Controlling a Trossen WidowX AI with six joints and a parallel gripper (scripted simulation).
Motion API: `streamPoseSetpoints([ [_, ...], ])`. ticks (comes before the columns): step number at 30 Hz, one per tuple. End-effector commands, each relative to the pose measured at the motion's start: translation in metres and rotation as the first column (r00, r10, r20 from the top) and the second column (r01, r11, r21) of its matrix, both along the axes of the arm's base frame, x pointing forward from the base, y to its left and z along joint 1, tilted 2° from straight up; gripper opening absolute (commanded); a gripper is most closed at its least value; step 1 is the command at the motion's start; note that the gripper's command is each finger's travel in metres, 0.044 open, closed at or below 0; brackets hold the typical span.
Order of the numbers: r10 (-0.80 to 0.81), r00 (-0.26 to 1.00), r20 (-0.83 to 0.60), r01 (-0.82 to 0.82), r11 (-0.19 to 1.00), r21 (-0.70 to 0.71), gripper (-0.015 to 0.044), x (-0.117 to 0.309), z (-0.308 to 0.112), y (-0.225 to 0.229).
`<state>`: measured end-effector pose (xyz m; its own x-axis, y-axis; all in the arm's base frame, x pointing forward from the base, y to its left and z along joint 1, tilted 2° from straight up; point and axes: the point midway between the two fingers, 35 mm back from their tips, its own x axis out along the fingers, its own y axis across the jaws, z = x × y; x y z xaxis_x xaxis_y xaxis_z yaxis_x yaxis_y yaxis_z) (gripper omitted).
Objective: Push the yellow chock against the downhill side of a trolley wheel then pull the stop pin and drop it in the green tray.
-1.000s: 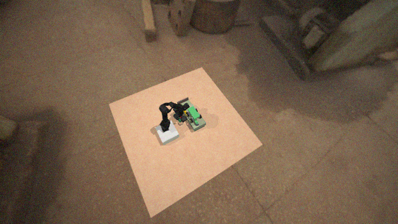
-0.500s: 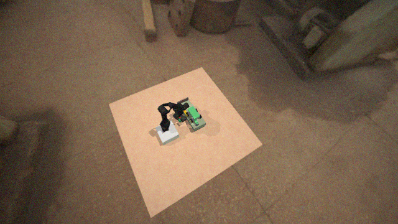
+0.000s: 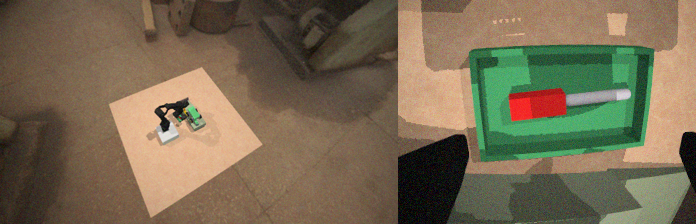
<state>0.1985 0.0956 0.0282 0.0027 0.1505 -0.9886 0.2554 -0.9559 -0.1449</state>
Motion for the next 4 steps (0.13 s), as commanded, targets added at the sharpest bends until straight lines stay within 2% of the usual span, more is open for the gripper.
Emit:
streamPoseSetpoints([
  [1, -0.002, 1.000, 0.007, 0.002, 1.000, 0.003, 0.0440, 0.0013, 0.0158, 0.0008],
  [4, -0.002, 1.000, 0.007, 0.002, 1.000, 0.003, 0.0440, 0.0018, 0.0239, 0.0012],
])
